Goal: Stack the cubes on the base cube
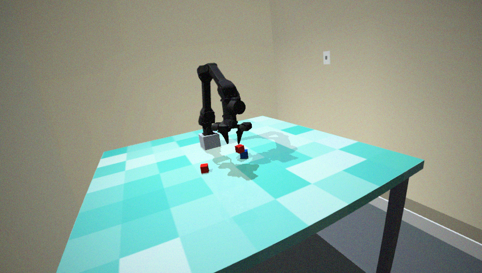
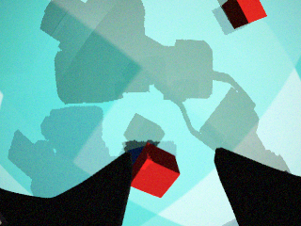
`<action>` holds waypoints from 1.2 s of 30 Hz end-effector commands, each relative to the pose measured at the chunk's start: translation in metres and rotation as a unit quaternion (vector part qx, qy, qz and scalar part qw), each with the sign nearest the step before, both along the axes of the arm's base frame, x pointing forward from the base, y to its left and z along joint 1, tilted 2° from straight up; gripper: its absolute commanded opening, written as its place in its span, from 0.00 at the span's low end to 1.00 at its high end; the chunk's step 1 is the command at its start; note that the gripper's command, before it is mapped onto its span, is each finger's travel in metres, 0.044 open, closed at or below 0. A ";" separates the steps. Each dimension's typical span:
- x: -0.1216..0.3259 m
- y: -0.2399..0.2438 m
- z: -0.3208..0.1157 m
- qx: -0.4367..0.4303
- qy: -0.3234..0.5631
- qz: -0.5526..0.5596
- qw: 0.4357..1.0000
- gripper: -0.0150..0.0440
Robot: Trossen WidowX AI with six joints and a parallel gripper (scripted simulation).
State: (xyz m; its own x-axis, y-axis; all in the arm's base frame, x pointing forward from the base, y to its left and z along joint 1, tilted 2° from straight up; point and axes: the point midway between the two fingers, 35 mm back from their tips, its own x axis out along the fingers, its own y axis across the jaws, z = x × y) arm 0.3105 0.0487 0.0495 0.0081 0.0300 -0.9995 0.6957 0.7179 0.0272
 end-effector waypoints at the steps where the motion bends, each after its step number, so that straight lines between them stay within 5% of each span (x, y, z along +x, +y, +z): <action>1: 0.005 -0.010 0.002 -0.001 -0.002 0.071 0.997 0.70; 18: 0.021 -0.068 0.014 -0.005 -0.013 0.434 0.901 0.70; 36: 0.026 -0.133 0.027 -0.010 -0.021 0.751 0.660 0.70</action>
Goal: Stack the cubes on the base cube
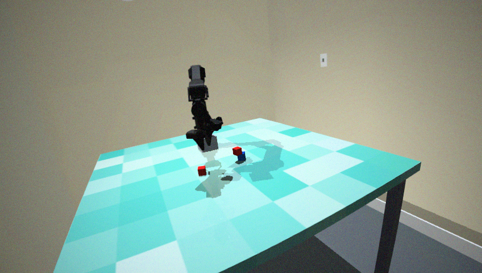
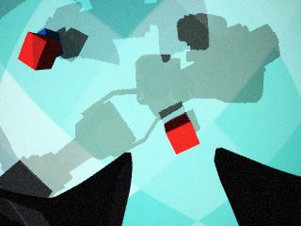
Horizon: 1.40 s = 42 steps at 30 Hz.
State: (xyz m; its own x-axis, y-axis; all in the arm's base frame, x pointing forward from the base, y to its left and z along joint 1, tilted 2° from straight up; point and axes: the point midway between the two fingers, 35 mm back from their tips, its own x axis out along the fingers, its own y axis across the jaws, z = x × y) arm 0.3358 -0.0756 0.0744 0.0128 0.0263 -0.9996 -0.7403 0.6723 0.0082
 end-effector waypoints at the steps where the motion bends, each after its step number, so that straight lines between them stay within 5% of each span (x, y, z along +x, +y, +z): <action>1: 0.000 -0.012 0.002 -0.002 -0.001 0.071 0.997 0.70; 9: -0.002 -0.037 0.007 -0.005 -0.005 0.214 0.977 0.70; 20: -0.001 -0.035 -0.054 -0.004 -0.005 0.214 0.977 0.70; 42: -0.001 -0.034 -0.091 -0.004 -0.005 0.214 0.977 0.70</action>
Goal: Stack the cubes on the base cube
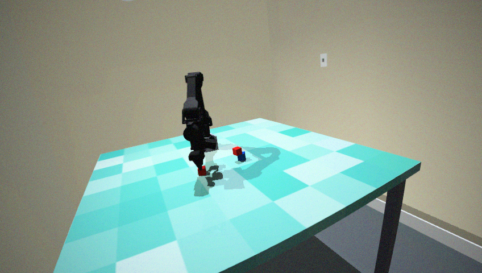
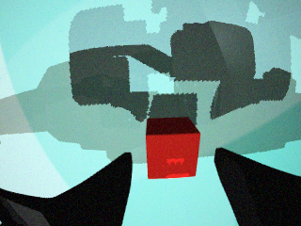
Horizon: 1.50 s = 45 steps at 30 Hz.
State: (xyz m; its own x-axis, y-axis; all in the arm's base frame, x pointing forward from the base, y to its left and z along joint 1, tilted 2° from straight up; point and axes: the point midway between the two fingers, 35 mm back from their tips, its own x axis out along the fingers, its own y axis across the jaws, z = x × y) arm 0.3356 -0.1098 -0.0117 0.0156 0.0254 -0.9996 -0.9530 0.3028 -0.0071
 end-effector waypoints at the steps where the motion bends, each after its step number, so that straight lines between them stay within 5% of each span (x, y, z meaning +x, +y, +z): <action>1: -0.001 0.000 -0.007 -0.001 0.002 0.000 1.000 0.70; 9: -0.001 0.000 -0.017 -0.001 0.002 0.000 1.000 0.70; 15: -0.001 0.000 -0.017 -0.001 0.002 0.000 1.000 0.44; 45: 0.004 -0.002 0.054 -0.003 -0.001 -0.004 1.000 0.43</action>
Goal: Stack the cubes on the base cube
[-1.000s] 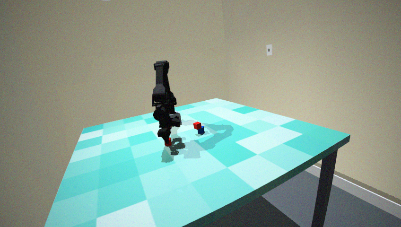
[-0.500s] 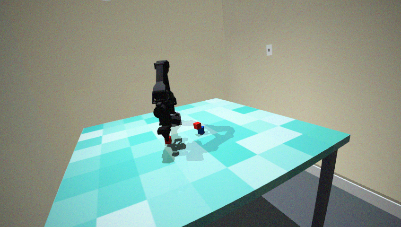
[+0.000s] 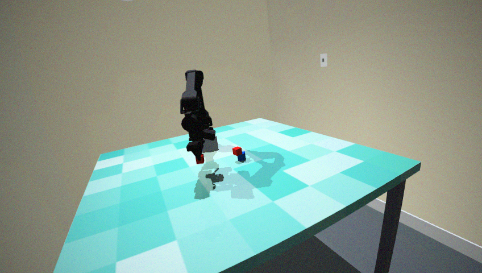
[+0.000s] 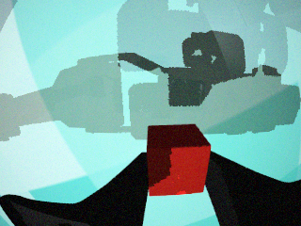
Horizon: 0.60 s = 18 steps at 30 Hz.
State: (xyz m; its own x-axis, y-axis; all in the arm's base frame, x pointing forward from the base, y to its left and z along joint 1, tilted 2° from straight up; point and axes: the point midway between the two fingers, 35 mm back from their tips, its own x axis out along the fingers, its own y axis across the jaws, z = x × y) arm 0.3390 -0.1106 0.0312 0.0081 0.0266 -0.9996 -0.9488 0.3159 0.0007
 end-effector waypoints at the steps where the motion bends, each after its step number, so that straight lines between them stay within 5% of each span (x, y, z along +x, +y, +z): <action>1: 0.001 -0.001 0.014 -0.003 -0.005 0.003 1.000 0.43; 18: -0.004 0.006 0.050 -0.002 -0.001 -0.026 1.000 0.43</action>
State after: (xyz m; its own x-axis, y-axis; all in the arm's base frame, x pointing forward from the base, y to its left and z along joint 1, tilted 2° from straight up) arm 0.3342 -0.1095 0.0783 0.0102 0.0266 -0.9996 -0.9426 0.3339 -0.0007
